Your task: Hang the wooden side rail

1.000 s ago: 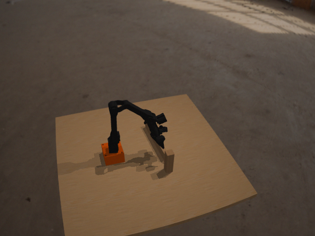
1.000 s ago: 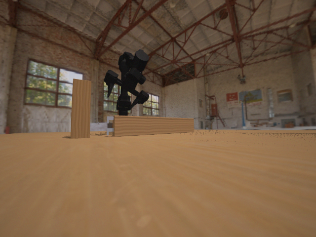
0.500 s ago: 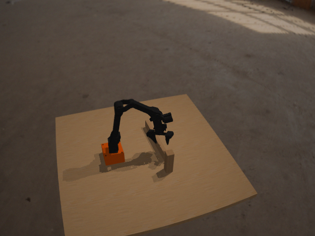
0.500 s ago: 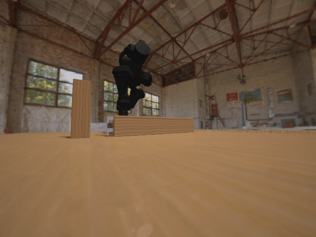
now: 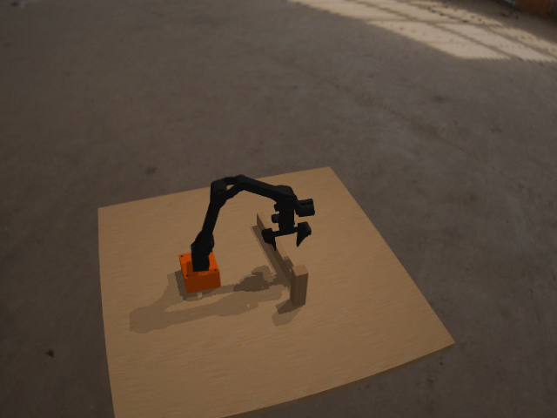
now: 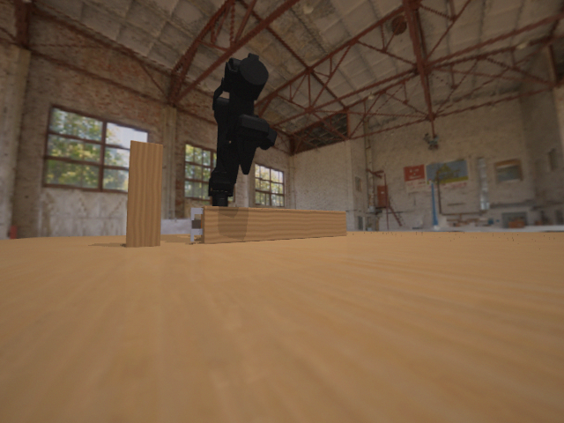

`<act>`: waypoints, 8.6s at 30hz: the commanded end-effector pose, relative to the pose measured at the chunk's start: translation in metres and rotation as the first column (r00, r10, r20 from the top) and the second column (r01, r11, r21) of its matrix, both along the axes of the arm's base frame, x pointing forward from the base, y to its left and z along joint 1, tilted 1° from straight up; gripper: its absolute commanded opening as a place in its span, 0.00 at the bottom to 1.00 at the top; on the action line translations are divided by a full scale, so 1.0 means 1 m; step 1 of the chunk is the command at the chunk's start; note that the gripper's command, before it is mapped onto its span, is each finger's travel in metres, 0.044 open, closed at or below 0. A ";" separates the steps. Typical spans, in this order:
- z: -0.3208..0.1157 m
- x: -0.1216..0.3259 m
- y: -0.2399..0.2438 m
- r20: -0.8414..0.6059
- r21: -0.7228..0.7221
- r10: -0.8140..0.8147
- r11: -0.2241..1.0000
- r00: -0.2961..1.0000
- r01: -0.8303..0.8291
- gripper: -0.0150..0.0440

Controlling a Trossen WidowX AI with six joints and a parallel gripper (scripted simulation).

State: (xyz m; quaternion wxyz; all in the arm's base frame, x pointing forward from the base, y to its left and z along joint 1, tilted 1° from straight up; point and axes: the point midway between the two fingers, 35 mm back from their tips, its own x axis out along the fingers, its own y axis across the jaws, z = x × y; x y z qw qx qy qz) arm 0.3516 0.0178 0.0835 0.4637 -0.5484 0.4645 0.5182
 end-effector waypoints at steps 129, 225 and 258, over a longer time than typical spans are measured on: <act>-0.113 -0.010 0.001 -0.018 0.028 0.094 0.995 0.995 -0.094 0.25; -0.101 -0.010 0.000 -0.017 0.028 0.094 0.995 0.995 -0.094 0.25; -0.095 -0.010 0.000 -0.017 0.028 0.094 0.995 0.995 -0.094 0.25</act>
